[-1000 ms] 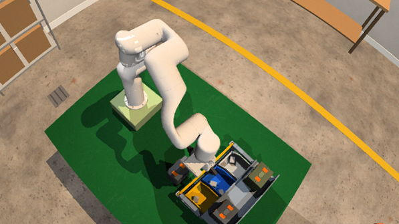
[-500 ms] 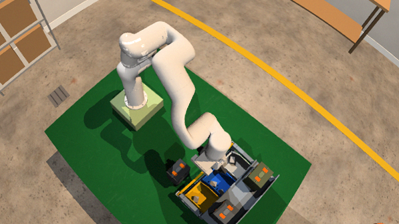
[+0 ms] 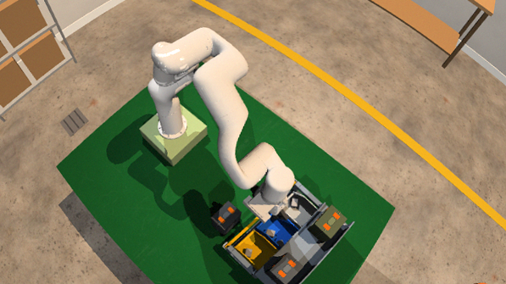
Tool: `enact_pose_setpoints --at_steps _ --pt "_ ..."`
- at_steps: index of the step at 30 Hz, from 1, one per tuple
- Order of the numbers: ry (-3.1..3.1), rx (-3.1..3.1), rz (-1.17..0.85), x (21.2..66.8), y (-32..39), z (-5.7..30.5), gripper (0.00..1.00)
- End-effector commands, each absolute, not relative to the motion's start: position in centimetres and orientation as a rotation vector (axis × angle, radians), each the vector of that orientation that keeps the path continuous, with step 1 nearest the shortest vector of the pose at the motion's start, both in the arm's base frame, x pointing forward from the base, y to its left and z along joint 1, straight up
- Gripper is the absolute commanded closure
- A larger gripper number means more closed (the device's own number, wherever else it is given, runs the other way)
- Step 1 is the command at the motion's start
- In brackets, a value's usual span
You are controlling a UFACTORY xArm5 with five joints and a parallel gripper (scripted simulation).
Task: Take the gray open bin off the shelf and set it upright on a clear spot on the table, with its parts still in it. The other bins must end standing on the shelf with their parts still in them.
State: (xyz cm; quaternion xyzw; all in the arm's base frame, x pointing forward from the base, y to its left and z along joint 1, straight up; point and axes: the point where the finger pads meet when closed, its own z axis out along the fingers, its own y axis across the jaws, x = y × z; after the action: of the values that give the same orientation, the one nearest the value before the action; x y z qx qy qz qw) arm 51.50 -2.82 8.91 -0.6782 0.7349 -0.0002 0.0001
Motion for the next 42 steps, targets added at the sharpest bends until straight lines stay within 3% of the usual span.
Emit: enact_pose_setpoints --at_steps 1,34,42 --pt "2.306 -2.128 -0.005 51.6 -2.8 9.1 0.52" --pt "2.306 -2.128 -0.005 51.6 -2.8 9.1 0.52" --pt "2.303 -2.125 0.002 51.6 -2.8 7.7 0.52"
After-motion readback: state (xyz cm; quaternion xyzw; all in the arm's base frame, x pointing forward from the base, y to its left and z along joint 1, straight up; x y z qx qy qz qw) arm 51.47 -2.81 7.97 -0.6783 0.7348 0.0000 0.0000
